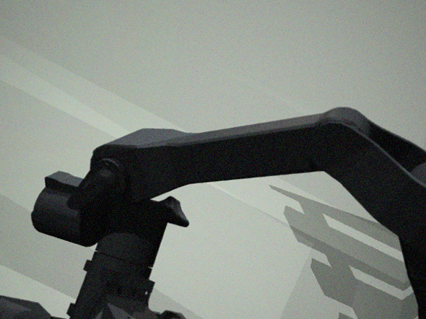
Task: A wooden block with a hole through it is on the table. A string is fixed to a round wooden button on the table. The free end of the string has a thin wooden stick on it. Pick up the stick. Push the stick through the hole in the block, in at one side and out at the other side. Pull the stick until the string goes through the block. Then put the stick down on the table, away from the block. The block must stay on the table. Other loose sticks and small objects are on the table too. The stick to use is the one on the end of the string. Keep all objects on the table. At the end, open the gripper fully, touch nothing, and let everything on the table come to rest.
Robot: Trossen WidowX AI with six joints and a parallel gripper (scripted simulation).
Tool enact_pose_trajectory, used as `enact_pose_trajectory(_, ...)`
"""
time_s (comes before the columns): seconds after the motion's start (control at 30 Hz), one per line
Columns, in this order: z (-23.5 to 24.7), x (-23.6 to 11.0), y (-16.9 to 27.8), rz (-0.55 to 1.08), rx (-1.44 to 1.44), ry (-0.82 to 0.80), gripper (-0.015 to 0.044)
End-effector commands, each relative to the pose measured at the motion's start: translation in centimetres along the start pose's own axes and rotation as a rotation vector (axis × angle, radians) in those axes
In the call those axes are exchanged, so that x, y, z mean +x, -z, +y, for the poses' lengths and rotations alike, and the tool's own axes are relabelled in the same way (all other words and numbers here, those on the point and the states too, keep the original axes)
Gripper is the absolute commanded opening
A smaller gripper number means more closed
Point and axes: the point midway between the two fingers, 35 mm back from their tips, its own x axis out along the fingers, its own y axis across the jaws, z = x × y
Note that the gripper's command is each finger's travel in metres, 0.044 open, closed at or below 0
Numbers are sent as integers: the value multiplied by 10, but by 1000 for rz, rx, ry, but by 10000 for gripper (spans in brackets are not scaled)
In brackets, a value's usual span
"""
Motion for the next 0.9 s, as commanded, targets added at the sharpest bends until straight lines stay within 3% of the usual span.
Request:
enact_pose_trajectory(0.0,0,-1,-4,-1,201,2,122)
enact_pose_trajectory(0.43,2,-2,-27,-7,1472,-14,122)
enact_pose_trajectory(0.87,3,-2,-40,-2,2143,-29,122)
